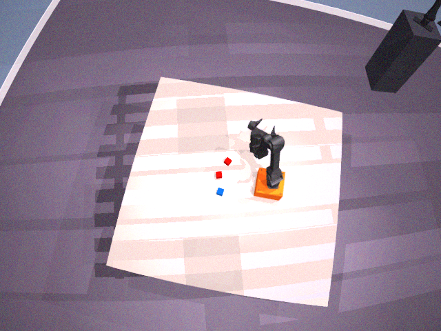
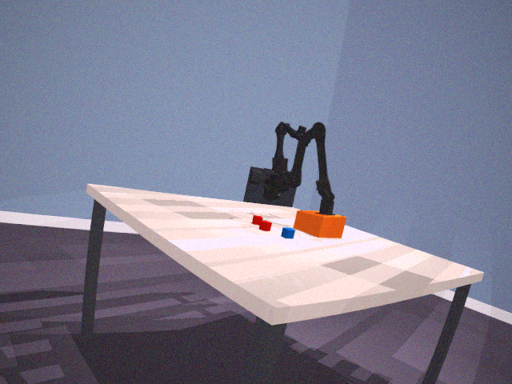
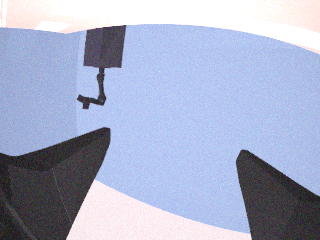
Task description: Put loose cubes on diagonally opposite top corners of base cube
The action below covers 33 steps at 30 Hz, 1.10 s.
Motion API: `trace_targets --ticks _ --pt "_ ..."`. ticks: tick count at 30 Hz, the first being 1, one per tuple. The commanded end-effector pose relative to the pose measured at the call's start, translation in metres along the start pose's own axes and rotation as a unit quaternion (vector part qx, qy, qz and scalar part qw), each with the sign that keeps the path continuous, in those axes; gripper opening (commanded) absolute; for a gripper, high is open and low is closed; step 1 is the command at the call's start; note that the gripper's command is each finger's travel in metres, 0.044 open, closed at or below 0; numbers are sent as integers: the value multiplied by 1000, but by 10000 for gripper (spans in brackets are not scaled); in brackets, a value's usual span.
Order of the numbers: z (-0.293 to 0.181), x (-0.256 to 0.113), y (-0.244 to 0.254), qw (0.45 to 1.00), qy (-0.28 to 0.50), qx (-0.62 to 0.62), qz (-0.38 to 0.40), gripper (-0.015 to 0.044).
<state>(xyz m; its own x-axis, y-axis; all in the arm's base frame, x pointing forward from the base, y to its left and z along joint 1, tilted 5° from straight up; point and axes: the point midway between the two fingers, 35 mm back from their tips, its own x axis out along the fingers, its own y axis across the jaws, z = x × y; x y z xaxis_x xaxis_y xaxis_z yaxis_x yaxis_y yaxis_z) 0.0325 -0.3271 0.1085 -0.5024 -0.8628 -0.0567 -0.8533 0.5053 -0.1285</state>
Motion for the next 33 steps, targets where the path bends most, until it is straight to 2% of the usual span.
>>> trace_targets --ticks 1,5,6,13,20,33 --pt "0 0 -1 1000 -1 3 -2 374" --pt "9 -4 -24 997 -27 68 -35 269" --pt "11 -5 -31 995 -36 87 -44 265" --pt "29 -21 -75 965 -111 218 -93 265" --pt "46 -45 -113 913 -202 338 -109 265" --pt "72 -108 -164 769 -373 517 -43 265"
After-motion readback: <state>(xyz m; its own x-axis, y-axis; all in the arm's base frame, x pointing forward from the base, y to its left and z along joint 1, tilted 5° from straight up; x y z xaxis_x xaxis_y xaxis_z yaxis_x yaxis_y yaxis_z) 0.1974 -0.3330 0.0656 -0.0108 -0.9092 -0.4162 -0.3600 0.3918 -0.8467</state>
